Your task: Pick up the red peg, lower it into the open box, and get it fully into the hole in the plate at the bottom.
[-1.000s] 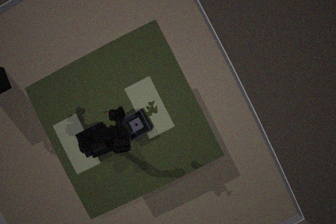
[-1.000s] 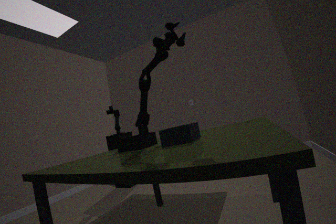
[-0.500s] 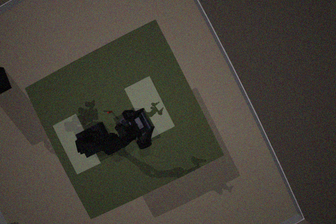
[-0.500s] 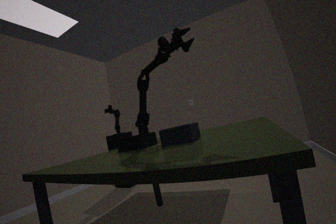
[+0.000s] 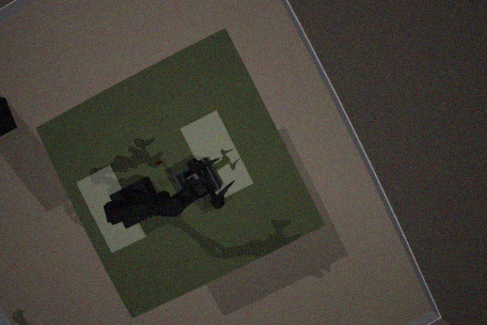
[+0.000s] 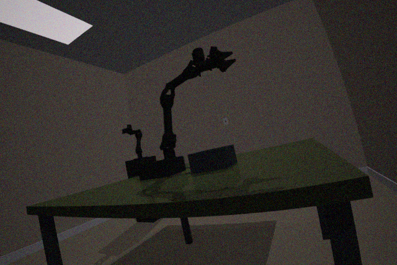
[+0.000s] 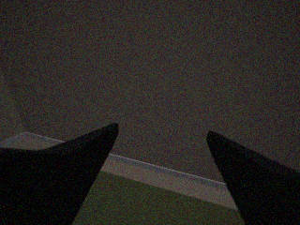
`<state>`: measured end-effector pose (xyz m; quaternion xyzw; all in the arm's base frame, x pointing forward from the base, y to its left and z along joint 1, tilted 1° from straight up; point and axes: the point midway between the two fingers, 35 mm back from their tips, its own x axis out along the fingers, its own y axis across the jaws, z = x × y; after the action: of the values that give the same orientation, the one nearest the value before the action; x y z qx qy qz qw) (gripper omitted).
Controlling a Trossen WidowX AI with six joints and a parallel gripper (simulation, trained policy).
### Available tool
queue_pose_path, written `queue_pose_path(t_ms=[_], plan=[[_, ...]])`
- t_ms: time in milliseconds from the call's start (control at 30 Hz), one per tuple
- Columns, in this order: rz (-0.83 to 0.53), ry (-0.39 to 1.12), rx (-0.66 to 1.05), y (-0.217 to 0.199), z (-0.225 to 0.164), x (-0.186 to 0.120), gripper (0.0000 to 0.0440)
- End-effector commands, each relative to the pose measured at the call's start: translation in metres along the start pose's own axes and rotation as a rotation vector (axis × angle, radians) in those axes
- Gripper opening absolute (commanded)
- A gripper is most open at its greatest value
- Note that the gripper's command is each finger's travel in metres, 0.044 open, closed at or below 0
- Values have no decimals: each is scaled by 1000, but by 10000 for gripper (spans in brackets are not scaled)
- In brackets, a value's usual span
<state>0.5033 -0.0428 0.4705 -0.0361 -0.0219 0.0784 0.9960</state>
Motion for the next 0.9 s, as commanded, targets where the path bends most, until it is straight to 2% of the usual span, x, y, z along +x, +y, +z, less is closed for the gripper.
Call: queue_pose_path(t_ms=[0,433,867], plan=[[-19,110,79,4,-29,-3,440],[-75,485,318,37,-125,-30,440],[-157,873,519,94,-204,-85,440]])
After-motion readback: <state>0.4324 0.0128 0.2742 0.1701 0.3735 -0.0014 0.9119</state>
